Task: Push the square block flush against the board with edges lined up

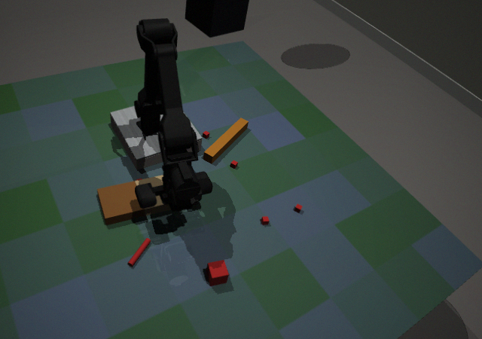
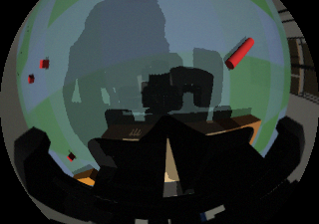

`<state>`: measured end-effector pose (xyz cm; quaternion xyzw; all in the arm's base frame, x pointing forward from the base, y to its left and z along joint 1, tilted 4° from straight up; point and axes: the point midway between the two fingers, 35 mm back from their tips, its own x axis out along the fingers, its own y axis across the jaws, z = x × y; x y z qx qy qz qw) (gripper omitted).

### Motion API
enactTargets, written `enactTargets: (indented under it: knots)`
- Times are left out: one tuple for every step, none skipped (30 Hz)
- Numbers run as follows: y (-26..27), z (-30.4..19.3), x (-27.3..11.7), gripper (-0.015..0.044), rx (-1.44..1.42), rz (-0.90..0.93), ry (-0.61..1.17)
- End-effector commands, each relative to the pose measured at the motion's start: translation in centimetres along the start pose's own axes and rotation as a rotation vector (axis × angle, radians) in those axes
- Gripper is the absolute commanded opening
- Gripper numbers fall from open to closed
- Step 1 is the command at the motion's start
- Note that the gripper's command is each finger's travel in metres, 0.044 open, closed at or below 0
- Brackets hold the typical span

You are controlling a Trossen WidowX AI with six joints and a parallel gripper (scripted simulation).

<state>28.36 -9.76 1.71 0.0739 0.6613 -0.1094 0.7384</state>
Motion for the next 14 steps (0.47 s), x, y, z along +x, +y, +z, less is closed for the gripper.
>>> enactTargets:
  knots:
    - [0.1,-1.1,0.5,0.0,-0.005,0.004,0.028]
    - [0.1,-1.0,0.5,0.0,-0.005,0.004,0.028]
    - [0.1,-1.0,0.5,0.0,-0.005,0.004,0.028]
    - [0.1,-0.8,0.5,0.0,-0.005,0.004,0.028]
    - [0.1,-0.7,0.5,0.0,-0.005,0.004,0.028]
    - [0.1,-0.6,0.5,0.0,-0.005,0.004,0.028]
    - [0.1,-0.4,0.5,0.0,-0.005,0.004,0.028]
    - [0.1,-0.2,0.5,0.0,-0.005,0.004,0.027]
    - [0.1,0.0,0.5,0.0,-0.005,0.004,0.027]
    - [0.1,0.1,0.5,0.0,-0.005,0.004,0.027]
    - [0.1,0.3,0.4,0.0,-0.005,0.004,0.027]
    - [0.1,0.5,0.4,0.0,-0.005,0.004,0.027]
    - [0.0,0.6,0.4,0.0,-0.005,0.004,0.027]
    - [0.0,0.8,0.4,0.0,-0.005,0.004,0.026]
